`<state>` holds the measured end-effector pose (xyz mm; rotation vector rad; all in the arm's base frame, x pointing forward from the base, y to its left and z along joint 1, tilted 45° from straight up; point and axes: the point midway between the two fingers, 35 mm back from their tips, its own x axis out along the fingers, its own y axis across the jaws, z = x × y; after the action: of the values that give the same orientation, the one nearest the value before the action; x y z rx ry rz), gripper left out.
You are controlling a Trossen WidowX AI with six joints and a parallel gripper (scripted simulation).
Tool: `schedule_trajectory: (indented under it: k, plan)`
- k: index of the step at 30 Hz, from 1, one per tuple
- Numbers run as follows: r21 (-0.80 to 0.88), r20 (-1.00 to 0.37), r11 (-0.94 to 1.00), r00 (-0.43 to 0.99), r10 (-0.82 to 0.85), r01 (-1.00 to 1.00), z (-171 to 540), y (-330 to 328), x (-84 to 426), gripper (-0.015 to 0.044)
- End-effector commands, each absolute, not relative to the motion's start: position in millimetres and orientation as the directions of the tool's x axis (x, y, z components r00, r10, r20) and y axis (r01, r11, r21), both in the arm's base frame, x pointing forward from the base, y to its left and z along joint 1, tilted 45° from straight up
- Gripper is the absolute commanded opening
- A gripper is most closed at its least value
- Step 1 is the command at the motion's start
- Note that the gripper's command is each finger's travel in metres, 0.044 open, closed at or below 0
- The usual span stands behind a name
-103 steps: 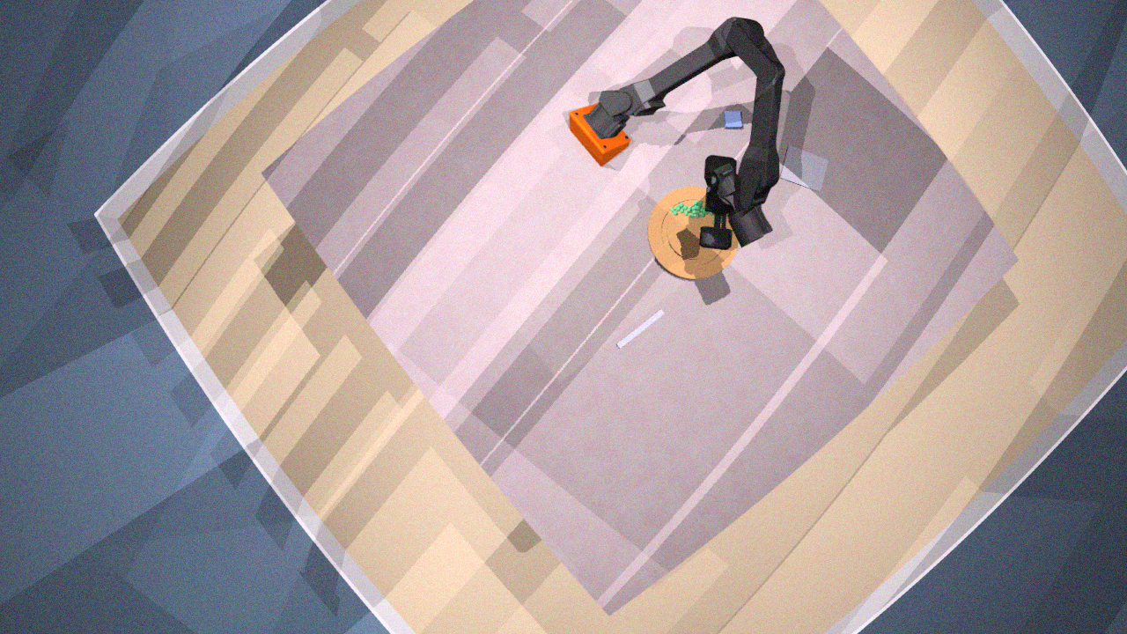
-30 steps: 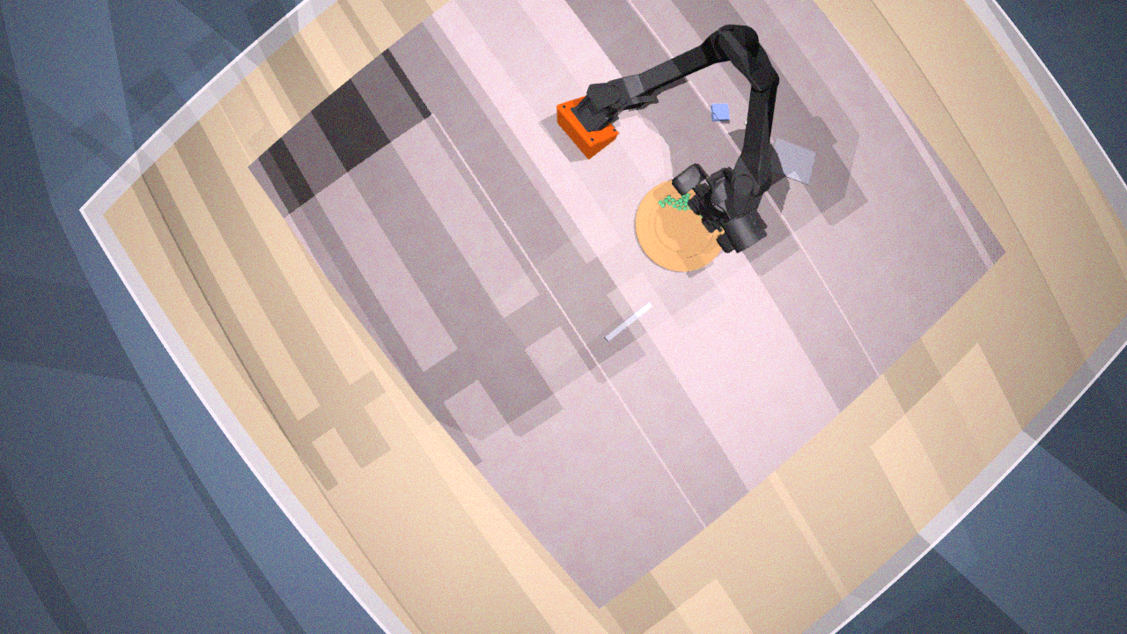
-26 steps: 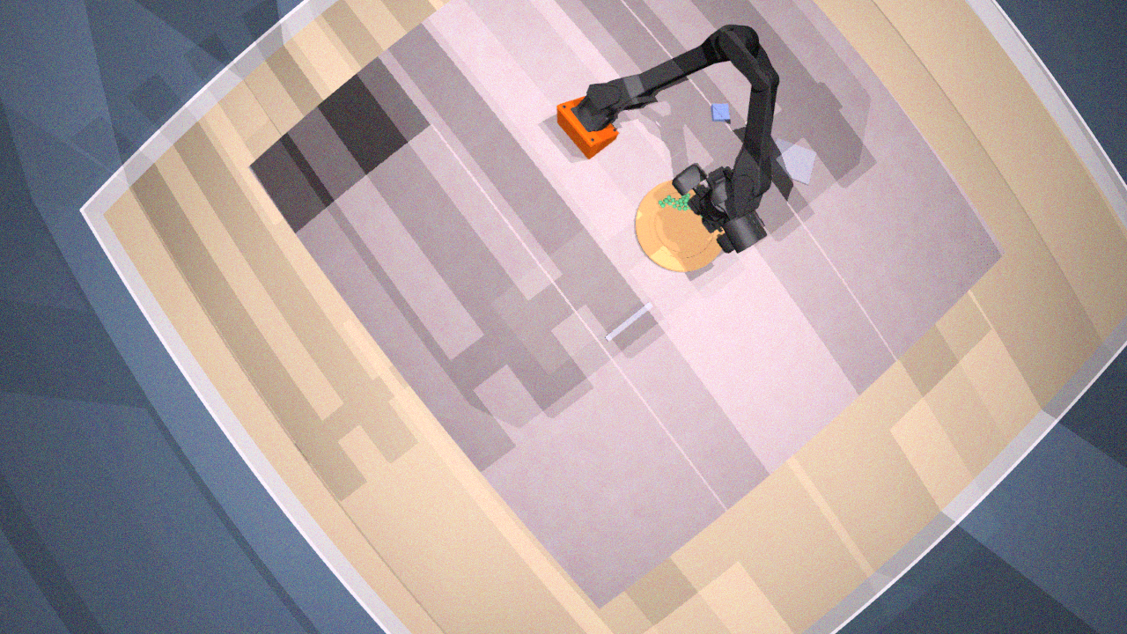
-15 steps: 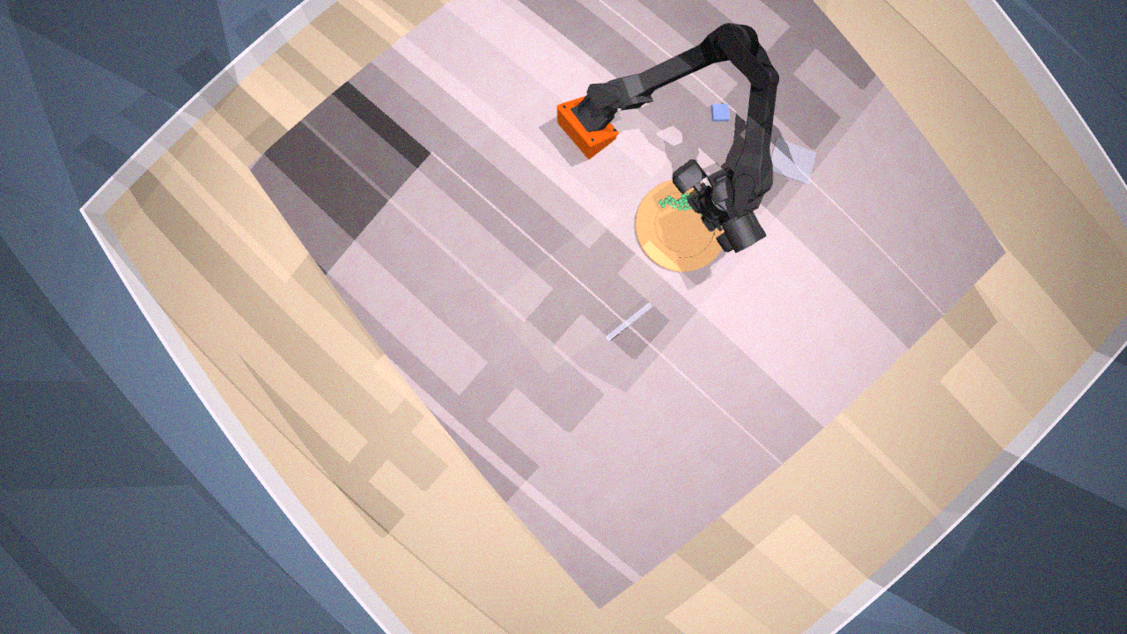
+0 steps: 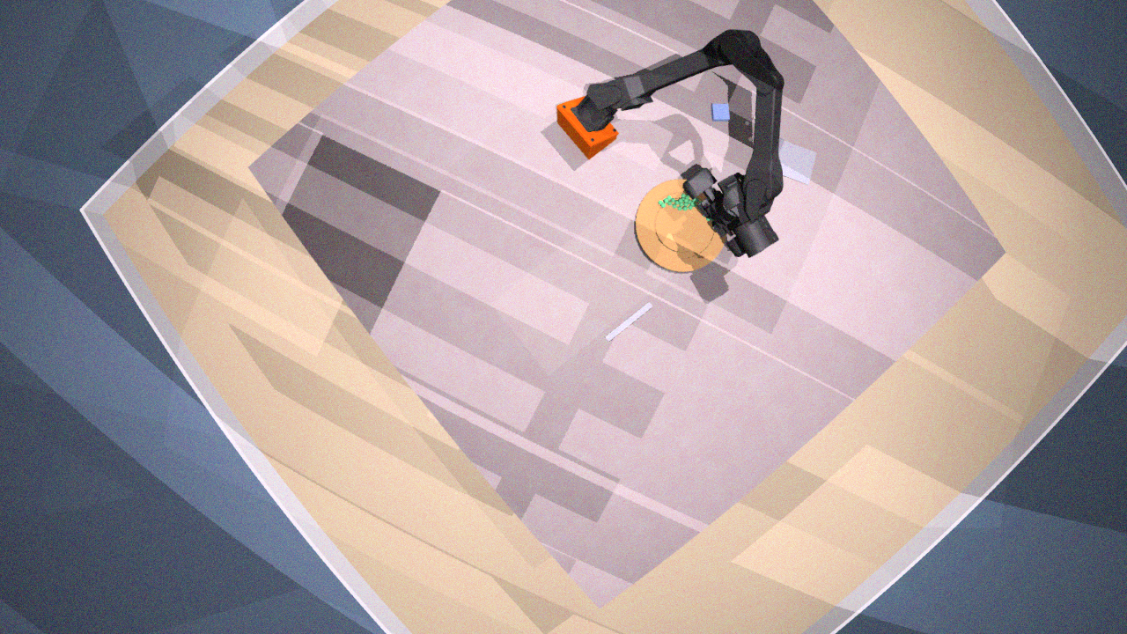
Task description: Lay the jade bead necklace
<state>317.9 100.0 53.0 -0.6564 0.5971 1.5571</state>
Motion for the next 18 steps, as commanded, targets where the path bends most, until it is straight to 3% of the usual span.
schedule_trajectory:
  k: [1, 8, 18]
  plan:
    - [0.0, -0.711, -0.081, -0.057, 0.701, -0.997, 49.9, 103.8, 318.5, 0.0]
    - [0.0, -0.711, -0.081, -0.057, 0.701, -0.997, 43.7, 110.0, 317.9, 0.0]
    - [-0.012, -0.71, -0.079, -0.047, 0.703, -0.997, 48.6, 106.7, 320.6, 0.0263]
